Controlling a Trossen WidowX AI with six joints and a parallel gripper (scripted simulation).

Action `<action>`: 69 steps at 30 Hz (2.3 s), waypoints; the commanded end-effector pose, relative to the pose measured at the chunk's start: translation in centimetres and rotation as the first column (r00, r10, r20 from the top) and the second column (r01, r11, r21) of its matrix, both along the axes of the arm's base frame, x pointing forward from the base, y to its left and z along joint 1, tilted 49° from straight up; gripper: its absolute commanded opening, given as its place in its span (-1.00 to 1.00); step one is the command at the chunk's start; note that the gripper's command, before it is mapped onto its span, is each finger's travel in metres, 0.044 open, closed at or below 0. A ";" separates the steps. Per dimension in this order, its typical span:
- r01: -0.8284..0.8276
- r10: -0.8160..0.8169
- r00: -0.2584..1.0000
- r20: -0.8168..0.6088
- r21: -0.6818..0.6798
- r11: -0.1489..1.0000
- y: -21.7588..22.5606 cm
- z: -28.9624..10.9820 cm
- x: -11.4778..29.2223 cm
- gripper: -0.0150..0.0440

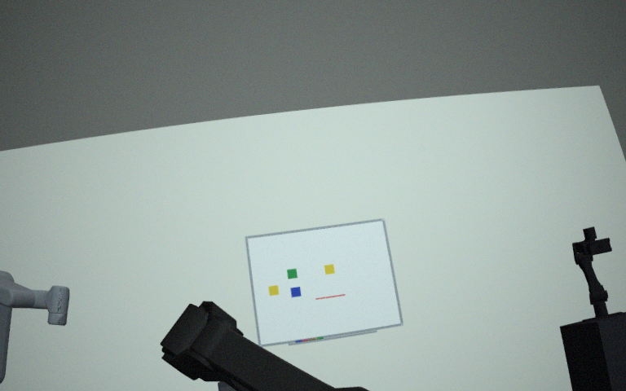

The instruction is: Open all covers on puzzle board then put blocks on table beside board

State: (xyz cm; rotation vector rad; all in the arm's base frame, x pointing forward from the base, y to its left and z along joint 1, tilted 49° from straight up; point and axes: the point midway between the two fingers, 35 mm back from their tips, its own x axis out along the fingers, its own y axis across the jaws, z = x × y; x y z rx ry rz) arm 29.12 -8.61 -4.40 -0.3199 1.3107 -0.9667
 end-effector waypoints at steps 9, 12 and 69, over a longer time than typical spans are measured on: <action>0.002 -0.002 1.000 -0.008 -0.006 1.000 -0.3 0.0 -0.5 -0.49; 0.002 -0.002 1.000 -0.008 -0.006 1.000 -0.3 0.0 -0.5 -0.49; -0.005 0.005 1.000 -0.014 -0.001 1.000 4.7 3.6 0.2 0.00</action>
